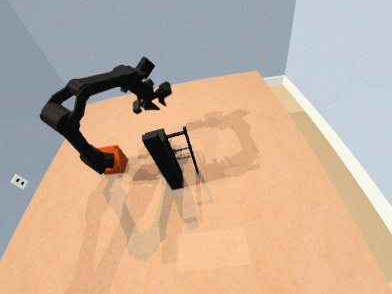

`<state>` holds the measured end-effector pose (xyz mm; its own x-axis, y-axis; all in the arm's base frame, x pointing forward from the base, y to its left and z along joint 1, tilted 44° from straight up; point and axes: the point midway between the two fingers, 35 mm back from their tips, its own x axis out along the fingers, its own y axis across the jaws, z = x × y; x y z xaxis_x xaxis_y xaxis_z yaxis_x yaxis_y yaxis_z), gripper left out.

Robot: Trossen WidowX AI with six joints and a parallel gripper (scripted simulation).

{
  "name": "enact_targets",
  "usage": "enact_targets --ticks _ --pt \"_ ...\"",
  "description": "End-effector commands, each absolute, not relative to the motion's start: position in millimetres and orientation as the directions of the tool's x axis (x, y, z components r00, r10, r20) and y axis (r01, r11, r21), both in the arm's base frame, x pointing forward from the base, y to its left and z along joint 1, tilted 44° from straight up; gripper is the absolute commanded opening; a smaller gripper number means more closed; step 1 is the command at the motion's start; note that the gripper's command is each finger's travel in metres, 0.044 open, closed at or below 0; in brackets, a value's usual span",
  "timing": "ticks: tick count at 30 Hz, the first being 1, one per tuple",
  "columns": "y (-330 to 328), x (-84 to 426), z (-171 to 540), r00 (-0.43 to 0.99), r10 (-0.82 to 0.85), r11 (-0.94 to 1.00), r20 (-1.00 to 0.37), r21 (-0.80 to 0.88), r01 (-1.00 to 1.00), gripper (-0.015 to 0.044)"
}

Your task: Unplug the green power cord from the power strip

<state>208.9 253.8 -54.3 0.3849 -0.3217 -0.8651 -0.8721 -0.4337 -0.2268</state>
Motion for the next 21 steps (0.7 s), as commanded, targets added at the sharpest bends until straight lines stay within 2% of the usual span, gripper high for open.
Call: enact_targets --ticks 1,7,21 --pt "207.7 234.3 -27.9 0.316 -0.473 -0.397 -0.823 -0.121 -0.91 0.016" --pt "129.2 256.7 18.8 0.144 -0.672 -0.292 -0.727 0.081 -0.953 0.016" --pt "121.7 260.0 25.9 0.138 -0.676 -0.288 -0.724 0.087 -0.954 0.016"
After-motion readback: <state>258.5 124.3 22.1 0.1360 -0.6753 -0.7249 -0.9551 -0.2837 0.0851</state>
